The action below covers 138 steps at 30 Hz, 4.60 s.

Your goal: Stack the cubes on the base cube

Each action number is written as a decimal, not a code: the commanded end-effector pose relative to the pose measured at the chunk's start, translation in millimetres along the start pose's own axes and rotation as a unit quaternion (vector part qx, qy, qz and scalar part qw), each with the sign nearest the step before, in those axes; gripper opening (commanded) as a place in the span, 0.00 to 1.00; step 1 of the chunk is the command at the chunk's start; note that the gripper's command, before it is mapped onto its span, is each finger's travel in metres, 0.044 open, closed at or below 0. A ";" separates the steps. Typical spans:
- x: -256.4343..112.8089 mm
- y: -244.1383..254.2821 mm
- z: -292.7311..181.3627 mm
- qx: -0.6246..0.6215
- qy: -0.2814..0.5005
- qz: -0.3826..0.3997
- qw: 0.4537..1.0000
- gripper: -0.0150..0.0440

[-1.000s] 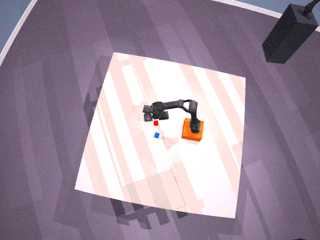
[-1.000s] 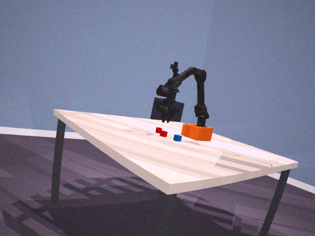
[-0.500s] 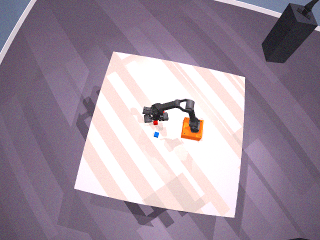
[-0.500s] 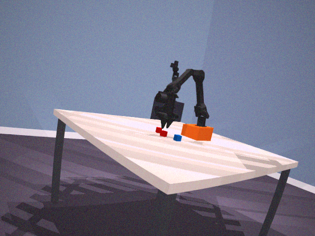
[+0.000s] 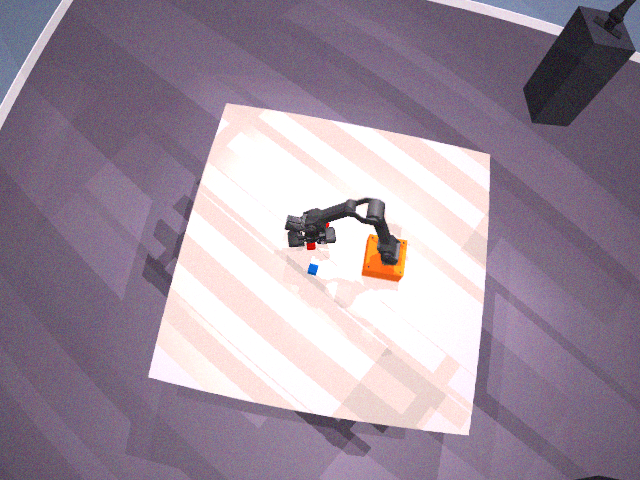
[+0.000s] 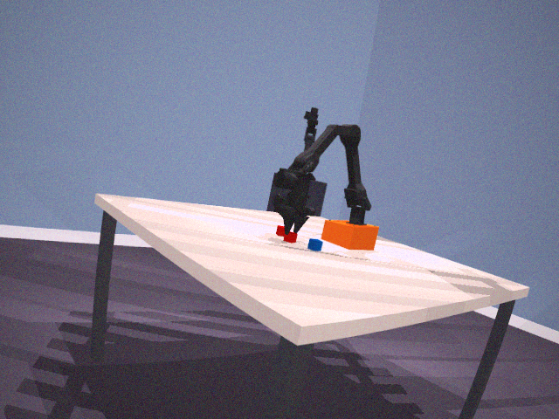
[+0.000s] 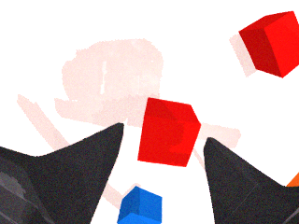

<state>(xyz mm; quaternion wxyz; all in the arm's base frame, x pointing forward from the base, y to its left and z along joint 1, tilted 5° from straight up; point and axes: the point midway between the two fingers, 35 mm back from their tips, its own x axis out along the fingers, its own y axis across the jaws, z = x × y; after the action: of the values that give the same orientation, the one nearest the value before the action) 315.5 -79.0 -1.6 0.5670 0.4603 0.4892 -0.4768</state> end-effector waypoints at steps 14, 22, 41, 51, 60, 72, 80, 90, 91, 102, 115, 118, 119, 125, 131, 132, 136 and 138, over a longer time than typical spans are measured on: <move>10.7 -1.2 -1.4 -0.004 0.003 0.000 1.000 0.43; -2.9 1.9 -2.4 -0.022 0.010 0.009 1.000 0.43; -59.4 4.3 -0.6 -0.016 0.008 0.007 1.000 0.43; -90.1 0.6 -0.5 -0.007 0.005 0.002 1.000 0.43; -99.0 -1.0 -1.0 -0.004 0.003 0.000 1.000 0.43; -82.0 7.6 -33.9 -0.071 0.005 0.001 0.997 0.43; -70.4 10.8 -57.7 -0.118 0.006 0.001 0.993 0.43; -56.5 11.6 -87.2 -0.175 0.007 0.002 0.984 0.43; -55.8 11.6 -88.7 -0.178 0.008 0.002 0.984 0.43; -55.6 11.5 -89.2 -0.179 0.008 0.002 0.984 0.43; -28.9 11.9 -89.6 -0.179 0.007 0.002 0.984 0.43; -28.9 11.9 -89.6 -0.179 0.007 0.002 0.984 0.43; -28.9 11.9 -89.6 -0.179 0.007 0.002 0.984 0.43; -28.9 11.9 -89.6 -0.179 0.007 0.002 0.984 0.43; -27.4 11.9 -89.7 -0.179 0.007 0.002 0.984 0.43; -27.4 11.9 -89.7 -0.179 0.007 0.002 0.984 0.43; -27.4 11.9 -89.7 -0.179 0.007 0.002 0.984 0.43; -27.4 11.9 -89.7 -0.179 0.007 0.002 0.984 0.43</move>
<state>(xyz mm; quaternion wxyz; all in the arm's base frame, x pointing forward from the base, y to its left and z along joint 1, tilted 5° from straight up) 314.7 14.5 17.8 0.6348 0.3592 0.5705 -0.3776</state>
